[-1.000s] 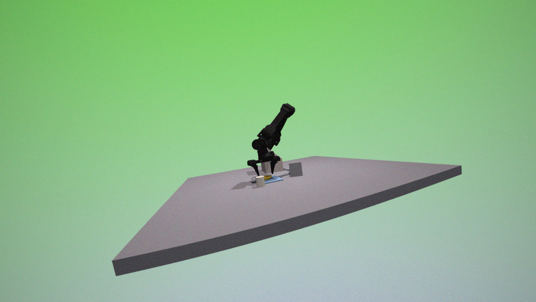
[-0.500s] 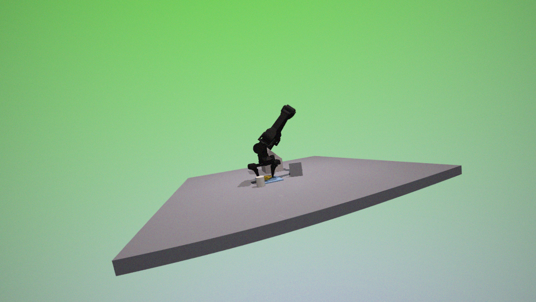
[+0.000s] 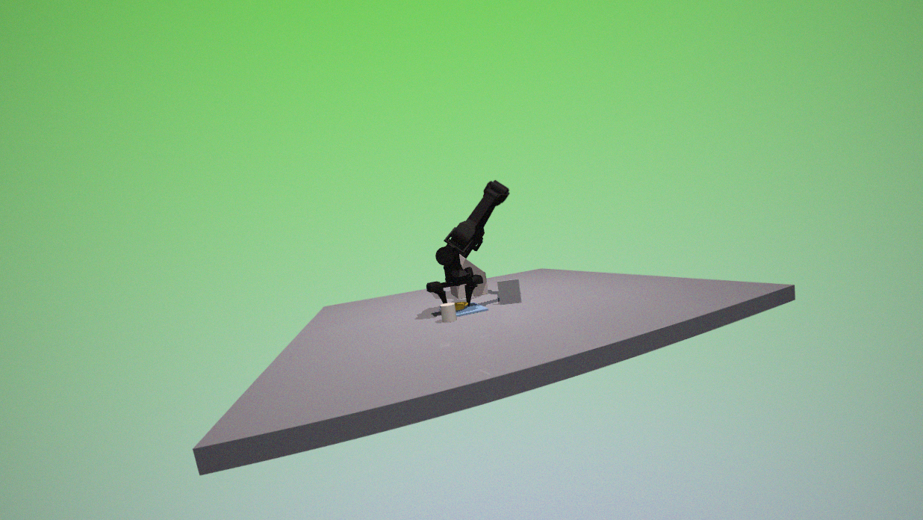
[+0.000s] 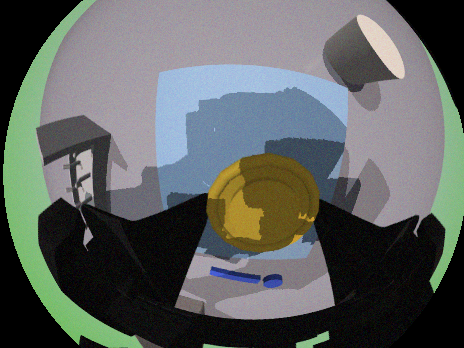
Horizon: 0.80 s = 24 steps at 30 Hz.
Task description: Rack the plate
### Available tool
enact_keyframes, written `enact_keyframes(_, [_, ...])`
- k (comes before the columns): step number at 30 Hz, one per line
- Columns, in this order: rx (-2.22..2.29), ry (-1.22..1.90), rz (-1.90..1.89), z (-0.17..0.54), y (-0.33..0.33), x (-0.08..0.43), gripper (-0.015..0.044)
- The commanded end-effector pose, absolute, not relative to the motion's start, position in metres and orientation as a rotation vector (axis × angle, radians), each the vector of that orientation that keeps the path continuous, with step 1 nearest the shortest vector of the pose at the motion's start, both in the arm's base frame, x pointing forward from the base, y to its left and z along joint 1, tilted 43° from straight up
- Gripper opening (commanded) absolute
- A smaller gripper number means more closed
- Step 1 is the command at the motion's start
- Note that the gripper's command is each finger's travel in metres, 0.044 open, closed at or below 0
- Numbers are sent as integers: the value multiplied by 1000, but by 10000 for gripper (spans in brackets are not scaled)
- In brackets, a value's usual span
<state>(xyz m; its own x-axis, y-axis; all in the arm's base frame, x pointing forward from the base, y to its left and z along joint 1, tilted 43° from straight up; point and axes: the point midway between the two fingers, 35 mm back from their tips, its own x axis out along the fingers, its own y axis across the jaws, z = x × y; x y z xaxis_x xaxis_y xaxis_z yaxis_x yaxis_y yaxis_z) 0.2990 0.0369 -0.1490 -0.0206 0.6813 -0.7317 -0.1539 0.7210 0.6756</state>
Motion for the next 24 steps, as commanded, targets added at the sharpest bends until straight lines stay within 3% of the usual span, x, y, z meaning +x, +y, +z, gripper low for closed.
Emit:
enact_keyframes(1, [467,1449,703,-149,37,299,297])
enact_keyframes(12, [458,1450,690,-110,-8,312,8])
enact_keyframes(24, [459,1452,689,-55,-63,314,0])
